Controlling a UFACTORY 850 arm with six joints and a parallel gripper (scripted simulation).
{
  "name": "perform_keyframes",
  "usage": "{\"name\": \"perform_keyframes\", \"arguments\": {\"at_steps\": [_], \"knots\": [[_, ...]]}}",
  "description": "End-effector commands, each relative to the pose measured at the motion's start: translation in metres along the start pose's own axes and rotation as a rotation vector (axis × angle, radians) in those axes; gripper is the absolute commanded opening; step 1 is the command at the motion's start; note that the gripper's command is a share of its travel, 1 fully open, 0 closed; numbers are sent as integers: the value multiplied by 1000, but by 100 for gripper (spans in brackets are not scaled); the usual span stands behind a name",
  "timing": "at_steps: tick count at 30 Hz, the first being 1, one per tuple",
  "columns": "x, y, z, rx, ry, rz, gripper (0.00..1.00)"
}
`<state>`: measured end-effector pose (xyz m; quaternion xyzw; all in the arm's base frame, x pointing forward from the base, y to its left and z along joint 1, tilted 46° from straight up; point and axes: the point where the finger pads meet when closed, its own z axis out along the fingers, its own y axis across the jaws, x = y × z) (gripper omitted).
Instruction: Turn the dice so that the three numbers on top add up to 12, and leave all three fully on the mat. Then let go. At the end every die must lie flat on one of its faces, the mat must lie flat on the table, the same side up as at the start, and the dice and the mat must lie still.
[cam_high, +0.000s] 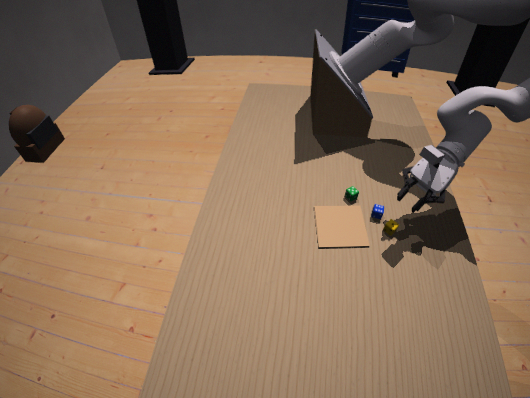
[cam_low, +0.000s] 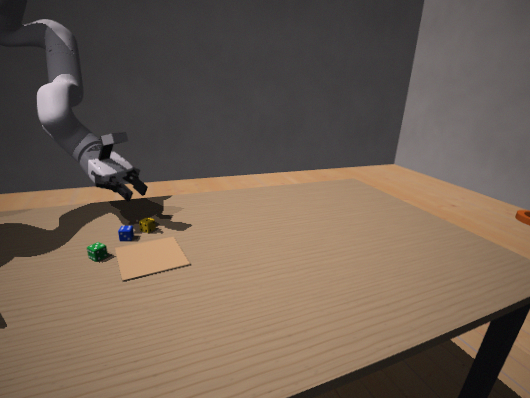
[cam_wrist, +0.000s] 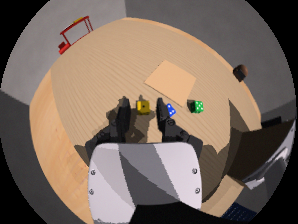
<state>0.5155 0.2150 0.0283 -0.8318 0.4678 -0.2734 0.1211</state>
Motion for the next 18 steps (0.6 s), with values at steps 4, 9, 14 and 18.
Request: {"name": "perform_keyframes", "arguments": {"at_steps": [4, 9, 14, 18], "knots": [[3, -1, 2, 3, -56, 2, 47], [7, -1, 4, 2, -153, 1, 47], [13, 0, 7, -1, -264, 0, 47], [16, -1, 10, 3, -354, 1, 47]]}}
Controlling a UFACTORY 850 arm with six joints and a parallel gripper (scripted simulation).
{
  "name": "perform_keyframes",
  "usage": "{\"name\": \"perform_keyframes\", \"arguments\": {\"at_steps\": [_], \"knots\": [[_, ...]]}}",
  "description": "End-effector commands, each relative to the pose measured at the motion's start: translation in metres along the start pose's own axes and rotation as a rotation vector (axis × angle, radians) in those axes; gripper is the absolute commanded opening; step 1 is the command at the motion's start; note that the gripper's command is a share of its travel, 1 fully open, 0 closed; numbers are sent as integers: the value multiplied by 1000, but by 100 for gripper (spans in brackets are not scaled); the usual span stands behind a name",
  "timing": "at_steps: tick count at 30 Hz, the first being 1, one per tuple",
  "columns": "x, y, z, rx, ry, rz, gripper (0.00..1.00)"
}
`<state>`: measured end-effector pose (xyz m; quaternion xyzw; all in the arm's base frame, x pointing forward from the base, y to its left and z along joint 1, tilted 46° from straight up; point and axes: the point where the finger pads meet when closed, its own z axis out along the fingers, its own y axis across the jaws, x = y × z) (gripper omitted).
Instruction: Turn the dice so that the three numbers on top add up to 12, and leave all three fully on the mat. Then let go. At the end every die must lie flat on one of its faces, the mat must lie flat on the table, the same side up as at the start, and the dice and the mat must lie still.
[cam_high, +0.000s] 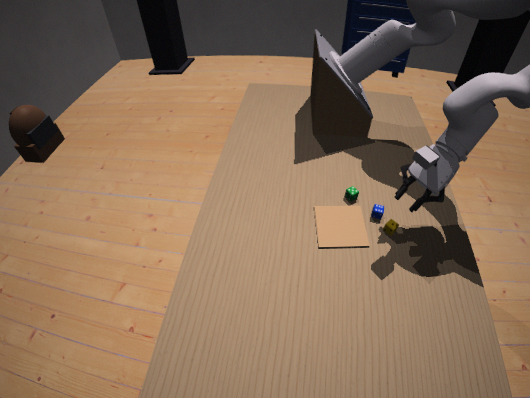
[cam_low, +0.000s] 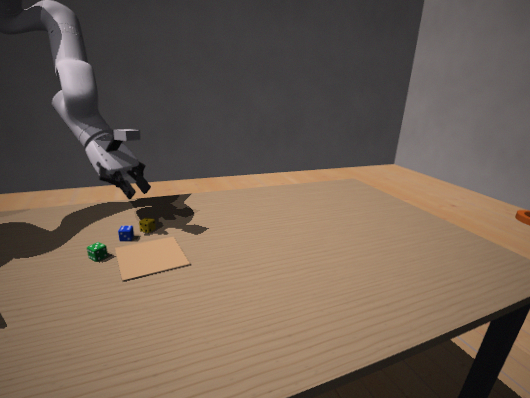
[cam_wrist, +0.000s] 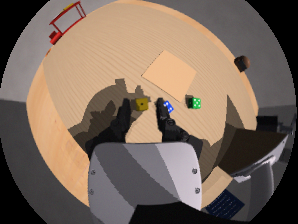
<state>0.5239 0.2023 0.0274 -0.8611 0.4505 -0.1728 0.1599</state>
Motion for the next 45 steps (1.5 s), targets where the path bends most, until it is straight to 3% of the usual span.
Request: {"name": "perform_keyframes", "arguments": {"at_steps": [1, 3, 7, 18, 21, 35, 45], "knots": [[5, -1, 3, 29, -153, 6, 47], [5, -1, 3, 29, -153, 6, 47], [9, -2, 5, 36, -247, 5, 47], [19, -2, 8, 32, -418, 2, 47], [20, -1, 8, 31, -426, 2, 47], [36, -2, 14, 33, -746, -3, 47], [41, -1, 15, 30, -836, -5, 47]]}}
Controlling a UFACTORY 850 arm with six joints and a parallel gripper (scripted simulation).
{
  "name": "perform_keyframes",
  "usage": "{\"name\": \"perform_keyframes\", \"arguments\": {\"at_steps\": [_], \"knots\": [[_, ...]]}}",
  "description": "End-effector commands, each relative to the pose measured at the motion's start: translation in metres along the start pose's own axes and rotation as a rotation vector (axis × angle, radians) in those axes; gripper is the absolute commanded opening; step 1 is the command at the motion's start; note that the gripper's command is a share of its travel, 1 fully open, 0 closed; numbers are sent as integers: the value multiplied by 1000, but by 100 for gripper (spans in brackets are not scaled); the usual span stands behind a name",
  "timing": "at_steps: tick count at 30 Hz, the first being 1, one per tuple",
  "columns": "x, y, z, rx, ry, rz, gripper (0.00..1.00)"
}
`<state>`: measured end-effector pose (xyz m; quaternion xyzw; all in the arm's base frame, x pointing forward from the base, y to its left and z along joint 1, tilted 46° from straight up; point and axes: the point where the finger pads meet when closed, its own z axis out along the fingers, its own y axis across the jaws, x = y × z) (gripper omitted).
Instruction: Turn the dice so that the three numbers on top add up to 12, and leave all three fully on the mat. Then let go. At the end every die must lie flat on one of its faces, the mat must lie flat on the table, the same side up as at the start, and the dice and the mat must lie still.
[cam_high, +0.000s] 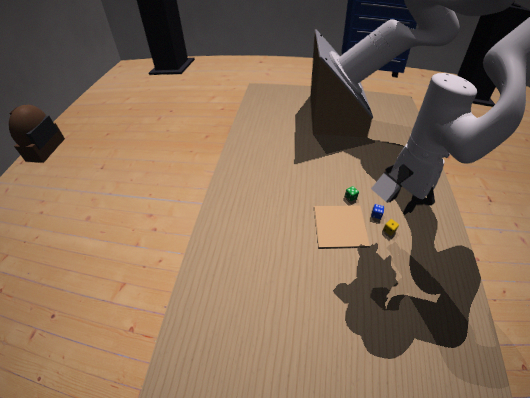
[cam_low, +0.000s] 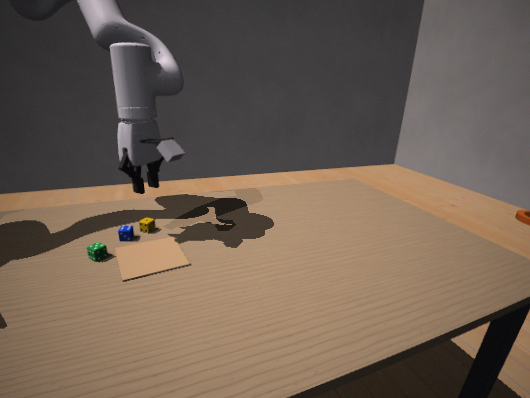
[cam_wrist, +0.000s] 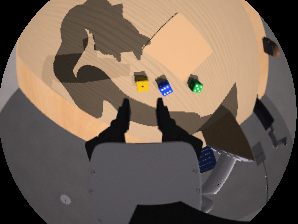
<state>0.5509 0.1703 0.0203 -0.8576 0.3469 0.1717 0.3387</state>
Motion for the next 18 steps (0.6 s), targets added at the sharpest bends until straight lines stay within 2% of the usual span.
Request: {"name": "perform_keyframes", "arguments": {"at_steps": [1, 2, 3, 18], "knots": [[1, -2, -1, -5, -28, 2, 47], [1, -2, -1, -5, -29, 2, 47], [1, -2, -1, -5, -29, 2, 100], [1, -2, 0, -6, -28, 43, 100]]}}
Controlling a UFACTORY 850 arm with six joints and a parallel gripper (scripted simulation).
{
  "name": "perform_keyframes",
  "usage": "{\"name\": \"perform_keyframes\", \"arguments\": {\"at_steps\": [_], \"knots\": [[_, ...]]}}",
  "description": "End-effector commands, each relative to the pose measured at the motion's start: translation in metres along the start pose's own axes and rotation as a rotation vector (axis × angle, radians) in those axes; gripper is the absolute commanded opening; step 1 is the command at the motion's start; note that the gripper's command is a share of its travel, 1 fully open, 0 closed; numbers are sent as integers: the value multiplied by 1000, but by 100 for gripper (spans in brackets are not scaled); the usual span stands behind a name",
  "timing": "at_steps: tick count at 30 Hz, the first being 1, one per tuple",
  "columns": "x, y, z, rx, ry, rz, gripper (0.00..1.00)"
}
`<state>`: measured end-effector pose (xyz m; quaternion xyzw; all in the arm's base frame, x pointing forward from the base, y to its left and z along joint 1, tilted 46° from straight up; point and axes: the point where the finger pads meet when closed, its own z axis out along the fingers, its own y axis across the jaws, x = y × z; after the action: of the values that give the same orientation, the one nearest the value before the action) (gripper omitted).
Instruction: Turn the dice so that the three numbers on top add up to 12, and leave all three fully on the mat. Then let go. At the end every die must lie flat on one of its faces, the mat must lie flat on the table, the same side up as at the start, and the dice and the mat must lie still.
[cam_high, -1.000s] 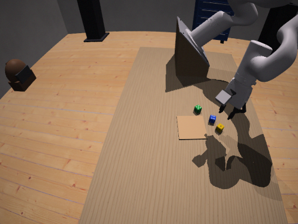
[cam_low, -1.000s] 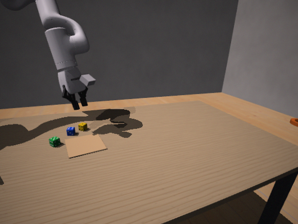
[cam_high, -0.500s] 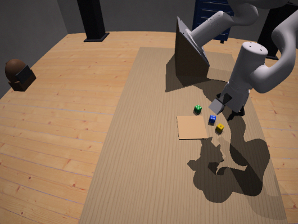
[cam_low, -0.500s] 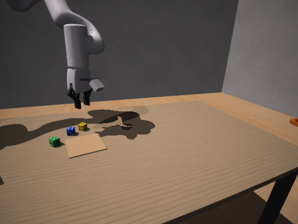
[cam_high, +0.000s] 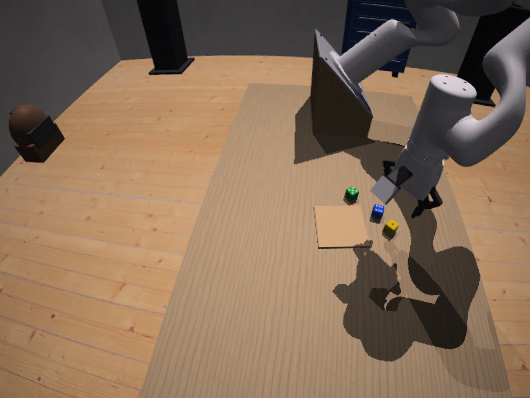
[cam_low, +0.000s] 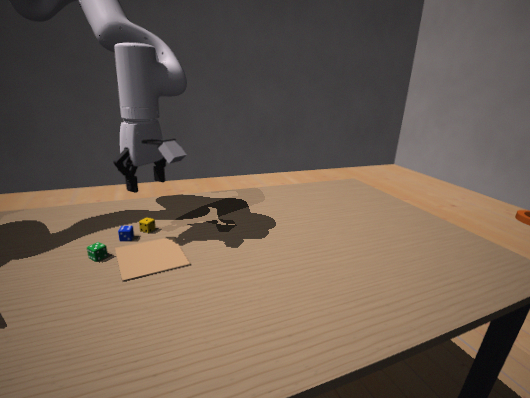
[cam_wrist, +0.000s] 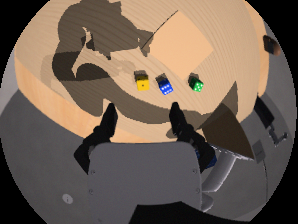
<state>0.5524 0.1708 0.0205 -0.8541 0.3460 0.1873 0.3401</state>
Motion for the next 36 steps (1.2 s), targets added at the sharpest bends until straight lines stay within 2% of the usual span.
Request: {"name": "perform_keyframes", "arguments": {"at_steps": [1, 5, 8, 10, 18, 23, 25, 27, 36], "knots": [[0, -1, 0, 1, 1, 58, 100], [-2, -1, 4, 1, 1, 237, 100], [-2, -1, 4, 1, 1, 242, 100], [-3, -1, 7, 2, 1, 377, 100], [-5, -1, 11, 2, 0, 615, 100], [-7, -1, 16, 2, 0, 822, 100], [-7, -1, 16, 2, 0, 822, 100], [-8, -1, 18, 2, 0, 953, 100], [-11, -1, 24, 2, 0, 1243, 100]]}}
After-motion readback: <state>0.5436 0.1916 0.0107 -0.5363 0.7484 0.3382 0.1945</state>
